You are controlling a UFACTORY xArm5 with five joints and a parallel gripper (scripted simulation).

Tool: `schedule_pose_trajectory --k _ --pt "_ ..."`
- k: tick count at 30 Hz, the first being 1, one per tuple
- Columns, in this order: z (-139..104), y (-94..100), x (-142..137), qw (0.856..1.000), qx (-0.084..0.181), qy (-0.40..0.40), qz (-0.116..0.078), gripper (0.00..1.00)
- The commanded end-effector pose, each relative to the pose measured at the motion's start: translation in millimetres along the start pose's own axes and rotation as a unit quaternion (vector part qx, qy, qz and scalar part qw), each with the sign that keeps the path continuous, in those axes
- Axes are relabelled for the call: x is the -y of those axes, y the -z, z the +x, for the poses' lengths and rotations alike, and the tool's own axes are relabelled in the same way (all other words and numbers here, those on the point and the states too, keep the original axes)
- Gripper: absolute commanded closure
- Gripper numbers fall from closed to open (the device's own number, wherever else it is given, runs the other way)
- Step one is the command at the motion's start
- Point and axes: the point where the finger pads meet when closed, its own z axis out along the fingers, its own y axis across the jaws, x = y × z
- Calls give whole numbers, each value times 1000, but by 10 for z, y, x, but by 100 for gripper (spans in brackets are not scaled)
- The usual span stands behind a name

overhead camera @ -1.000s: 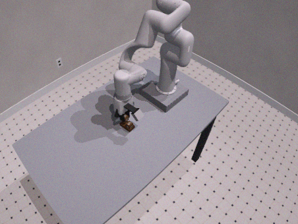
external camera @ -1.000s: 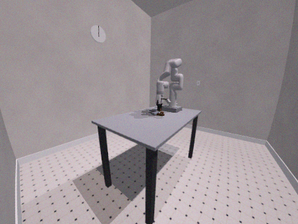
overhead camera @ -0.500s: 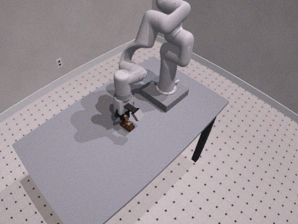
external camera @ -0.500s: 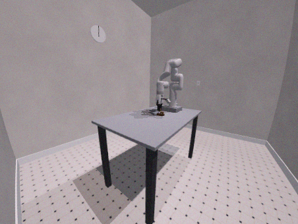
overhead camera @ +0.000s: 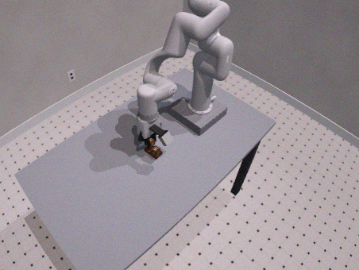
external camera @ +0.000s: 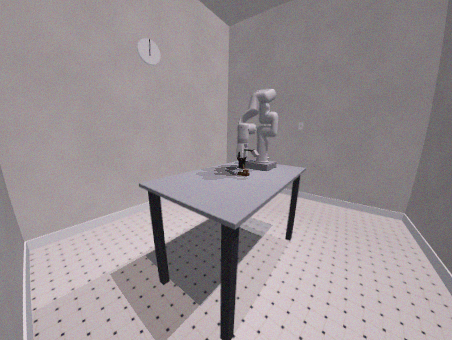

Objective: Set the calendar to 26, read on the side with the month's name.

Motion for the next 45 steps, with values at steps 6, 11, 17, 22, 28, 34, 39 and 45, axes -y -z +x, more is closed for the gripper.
schedule_pose_trajectory --k 6,11,17,22,28,34,39,45 --pt "-1 9 -12 1000 0 0 -2 73" --pt "-1 9 -12 1000 0 0 -2 73" --pt "-1 9 -12 1000 0 0 -2 73" --pt "-1 9 -12 1000 0 0 -2 73" --pt "-1 9 -12 1000 0 0 -2 73" --pt "-1 6 -12 1000 0 0 -2 73" --pt "-1 -7 -12 1000 0 0 -2 73" --pt "0 -41 -11 1000 0 0 -2 73"
